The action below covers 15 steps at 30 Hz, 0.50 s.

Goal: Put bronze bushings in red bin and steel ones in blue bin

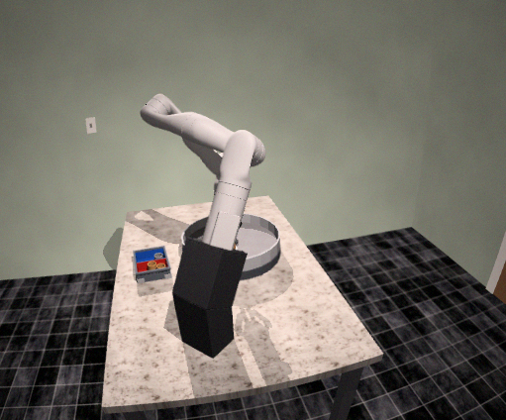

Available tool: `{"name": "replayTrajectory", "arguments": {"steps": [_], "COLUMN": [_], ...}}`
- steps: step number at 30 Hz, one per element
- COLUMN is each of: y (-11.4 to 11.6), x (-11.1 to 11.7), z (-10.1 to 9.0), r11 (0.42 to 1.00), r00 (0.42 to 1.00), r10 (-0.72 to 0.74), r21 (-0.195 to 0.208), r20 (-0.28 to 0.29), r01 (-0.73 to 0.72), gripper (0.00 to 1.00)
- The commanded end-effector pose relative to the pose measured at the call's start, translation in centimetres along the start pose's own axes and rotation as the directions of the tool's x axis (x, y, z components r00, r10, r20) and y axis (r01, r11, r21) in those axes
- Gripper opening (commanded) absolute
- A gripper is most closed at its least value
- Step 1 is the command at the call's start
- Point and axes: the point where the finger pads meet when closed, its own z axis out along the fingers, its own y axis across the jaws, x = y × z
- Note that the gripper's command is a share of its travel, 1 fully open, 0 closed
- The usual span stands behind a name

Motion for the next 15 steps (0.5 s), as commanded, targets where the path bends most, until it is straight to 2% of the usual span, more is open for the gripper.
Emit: {"name": "replayTrajectory", "arguments": {"steps": [1, 4, 7, 15], "y": [0.1, 0.1, 0.0, 0.0], "x": [-0.1, -0.1, -0.1, -0.1], "z": [-0.1, -0.1, -1.5, -2.9], "r11": [1.000, 1.000, 1.000, 1.000], "r00": [1.000, 1.000, 1.000, 1.000], "r10": [0.000, 0.000, 0.000, 0.000], "r21": [-0.001, -0.001, -0.001, -0.001], "r20": [0.002, 0.002, 0.002, 0.002], "r01": [0.000, 0.000, 0.000, 0.000], "gripper": [0.00, 0.00, 0.00, 0.00]}}
